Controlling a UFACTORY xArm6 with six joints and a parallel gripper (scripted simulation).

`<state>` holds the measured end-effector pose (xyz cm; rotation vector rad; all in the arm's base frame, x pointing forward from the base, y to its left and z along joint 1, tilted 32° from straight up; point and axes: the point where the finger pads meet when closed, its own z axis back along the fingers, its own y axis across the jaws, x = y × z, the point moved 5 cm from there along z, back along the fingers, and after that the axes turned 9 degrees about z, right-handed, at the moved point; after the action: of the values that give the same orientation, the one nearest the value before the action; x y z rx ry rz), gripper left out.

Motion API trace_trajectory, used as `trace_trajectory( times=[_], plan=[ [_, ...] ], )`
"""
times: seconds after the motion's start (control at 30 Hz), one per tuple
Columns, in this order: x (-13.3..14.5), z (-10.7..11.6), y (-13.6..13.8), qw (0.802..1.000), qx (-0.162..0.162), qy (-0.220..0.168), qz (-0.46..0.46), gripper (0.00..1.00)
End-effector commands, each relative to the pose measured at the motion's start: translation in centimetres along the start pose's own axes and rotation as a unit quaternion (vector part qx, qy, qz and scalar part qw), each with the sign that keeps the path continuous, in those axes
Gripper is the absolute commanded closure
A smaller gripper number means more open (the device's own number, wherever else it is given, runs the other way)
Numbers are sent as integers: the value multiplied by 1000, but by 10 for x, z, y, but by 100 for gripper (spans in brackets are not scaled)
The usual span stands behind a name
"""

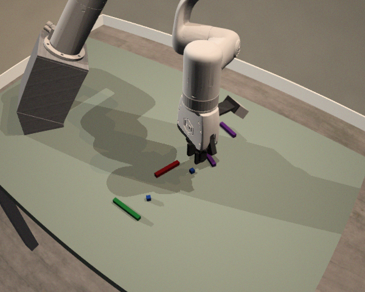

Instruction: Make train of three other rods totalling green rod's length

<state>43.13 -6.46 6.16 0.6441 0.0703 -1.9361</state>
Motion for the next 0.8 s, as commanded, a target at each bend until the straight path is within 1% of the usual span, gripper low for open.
trace_trajectory(
  times=[0.0, 0.47, 0.77],
  plan=[
    [0, -9, 1, 1000, 2, 0, 0, 76],
    [0, -24, 1, 1000, 2, 0, 0, 76],
    [0, -28, 1, 1000, 2, 0, 0, 76]
  ],
)
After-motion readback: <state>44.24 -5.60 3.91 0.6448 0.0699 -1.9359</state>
